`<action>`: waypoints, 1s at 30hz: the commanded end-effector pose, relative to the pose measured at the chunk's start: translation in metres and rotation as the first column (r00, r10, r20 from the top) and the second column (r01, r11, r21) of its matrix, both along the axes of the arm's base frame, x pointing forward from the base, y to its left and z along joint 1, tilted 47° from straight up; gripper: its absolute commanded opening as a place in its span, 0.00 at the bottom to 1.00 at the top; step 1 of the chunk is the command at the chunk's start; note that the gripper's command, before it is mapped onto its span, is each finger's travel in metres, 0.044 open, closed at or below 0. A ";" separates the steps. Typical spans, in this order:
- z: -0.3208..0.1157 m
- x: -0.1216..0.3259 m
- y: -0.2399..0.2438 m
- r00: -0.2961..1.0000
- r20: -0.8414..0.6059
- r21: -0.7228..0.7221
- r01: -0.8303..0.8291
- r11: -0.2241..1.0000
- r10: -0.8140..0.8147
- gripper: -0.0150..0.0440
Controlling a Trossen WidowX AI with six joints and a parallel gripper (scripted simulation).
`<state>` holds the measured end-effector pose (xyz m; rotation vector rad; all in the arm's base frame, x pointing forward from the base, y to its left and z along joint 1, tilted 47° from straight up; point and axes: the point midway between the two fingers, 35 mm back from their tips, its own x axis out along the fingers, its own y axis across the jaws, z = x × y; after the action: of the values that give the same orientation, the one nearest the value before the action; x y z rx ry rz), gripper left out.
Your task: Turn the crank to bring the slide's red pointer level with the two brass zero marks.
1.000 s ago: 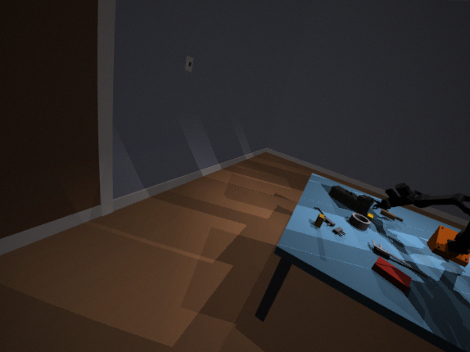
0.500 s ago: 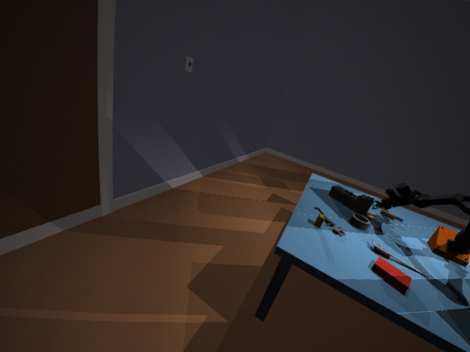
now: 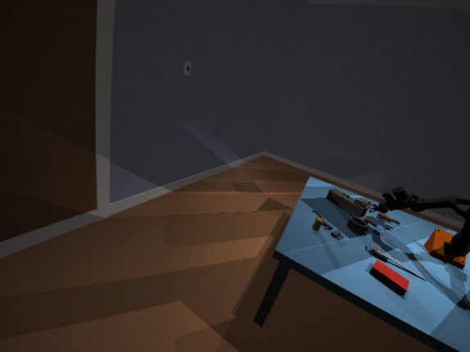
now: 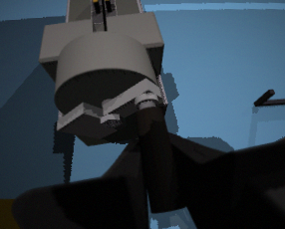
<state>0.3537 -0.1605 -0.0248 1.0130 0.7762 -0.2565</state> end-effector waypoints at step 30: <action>-0.026 0.011 0.034 1.000 -0.012 0.010 0.003 1.000 -0.003 0.25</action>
<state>0.3610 -0.1342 -0.0490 1.0263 0.7813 -0.2683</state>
